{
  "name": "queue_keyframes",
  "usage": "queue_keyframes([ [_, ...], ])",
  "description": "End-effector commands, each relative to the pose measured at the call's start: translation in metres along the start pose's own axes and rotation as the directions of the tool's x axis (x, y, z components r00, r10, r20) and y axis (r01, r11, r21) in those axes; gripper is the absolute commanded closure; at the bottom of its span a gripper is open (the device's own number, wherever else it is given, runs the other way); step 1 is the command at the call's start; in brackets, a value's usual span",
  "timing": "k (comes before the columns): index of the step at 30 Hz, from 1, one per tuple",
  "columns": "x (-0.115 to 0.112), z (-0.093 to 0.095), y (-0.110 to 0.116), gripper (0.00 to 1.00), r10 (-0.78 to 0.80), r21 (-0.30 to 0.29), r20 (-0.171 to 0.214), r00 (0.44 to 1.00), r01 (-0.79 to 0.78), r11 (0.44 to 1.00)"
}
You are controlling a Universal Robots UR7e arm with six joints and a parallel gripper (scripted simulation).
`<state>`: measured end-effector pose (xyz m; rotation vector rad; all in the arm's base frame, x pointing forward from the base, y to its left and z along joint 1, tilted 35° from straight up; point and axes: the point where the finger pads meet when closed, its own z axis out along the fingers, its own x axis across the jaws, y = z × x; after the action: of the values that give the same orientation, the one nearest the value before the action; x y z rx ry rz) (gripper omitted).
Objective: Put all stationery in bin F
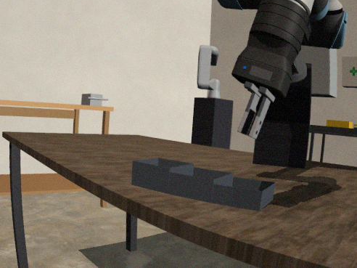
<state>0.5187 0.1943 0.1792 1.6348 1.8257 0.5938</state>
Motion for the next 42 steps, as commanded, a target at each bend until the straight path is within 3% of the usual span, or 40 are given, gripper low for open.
queue_keyframes([
  [1, -0.028, -0.002, -0.009, 0.69, -0.009, 0.044, -0.004, 1.000, 0.009, 0.999],
  [4, -0.037, -0.002, -0.013, 0.69, -0.009, 0.044, -0.004, 1.000, 0.009, 0.999],
  [5, -0.044, -0.003, -0.017, 0.69, -0.012, 0.092, -0.013, 1.000, 0.013, 0.996],
  [8, -0.066, -0.006, -0.028, 0.69, -0.012, 0.092, -0.013, 1.000, 0.013, 0.996],
  [11, -0.066, -0.006, -0.028, 0.69, -0.012, 0.092, -0.013, 1.000, 0.013, 0.996],
  [12, -0.073, -0.007, -0.032, 0.69, -0.009, 0.136, -0.027, 1.000, 0.013, 0.991],
  [15, -0.092, -0.011, -0.044, 0.69, -0.009, 0.136, -0.027, 1.000, 0.013, 0.991],
  [17, -0.092, -0.011, -0.044, 0.69, -0.009, 0.136, -0.027, 1.000, 0.013, 0.991],
  [18, -0.098, -0.012, -0.049, 0.69, 0.000, 0.174, -0.044, 0.999, 0.008, 0.985],
  [20, -0.111, -0.016, -0.059, 0.69, 0.000, 0.174, -0.044, 0.999, 0.008, 0.985],
  [23, -0.114, -0.017, -0.061, 0.69, 0.000, 0.174, -0.044, 0.999, 0.008, 0.985],
  [24, -0.120, -0.019, -0.067, 0.69, 0.014, 0.206, -0.064, 0.998, 0.000, 0.978],
  [29, -0.133, -0.024, -0.079, 0.69, 0.014, 0.206, -0.064, 0.998, 0.000, 0.978],
  [30, -0.138, -0.027, -0.085, 0.69, 0.033, 0.232, -0.087, 0.996, -0.012, 0.973],
  [34, -0.149, -0.032, -0.097, 0.69, 0.033, 0.232, -0.087, 0.996, -0.012, 0.973],
  [35, -0.153, -0.035, -0.103, 0.69, 0.057, 0.251, -0.110, 0.992, -0.028, 0.968],
  [39, -0.161, -0.040, -0.114, 0.69, 0.057, 0.251, -0.110, 0.992, -0.028, 0.968],
  [40, -0.165, -0.043, -0.121, 0.69, 0.085, 0.263, -0.133, 0.987, -0.047, 0.964],
  [42, -0.170, -0.047, -0.130, 0.69, 0.085, 0.263, -0.133, 0.987, -0.047, 0.964],
])
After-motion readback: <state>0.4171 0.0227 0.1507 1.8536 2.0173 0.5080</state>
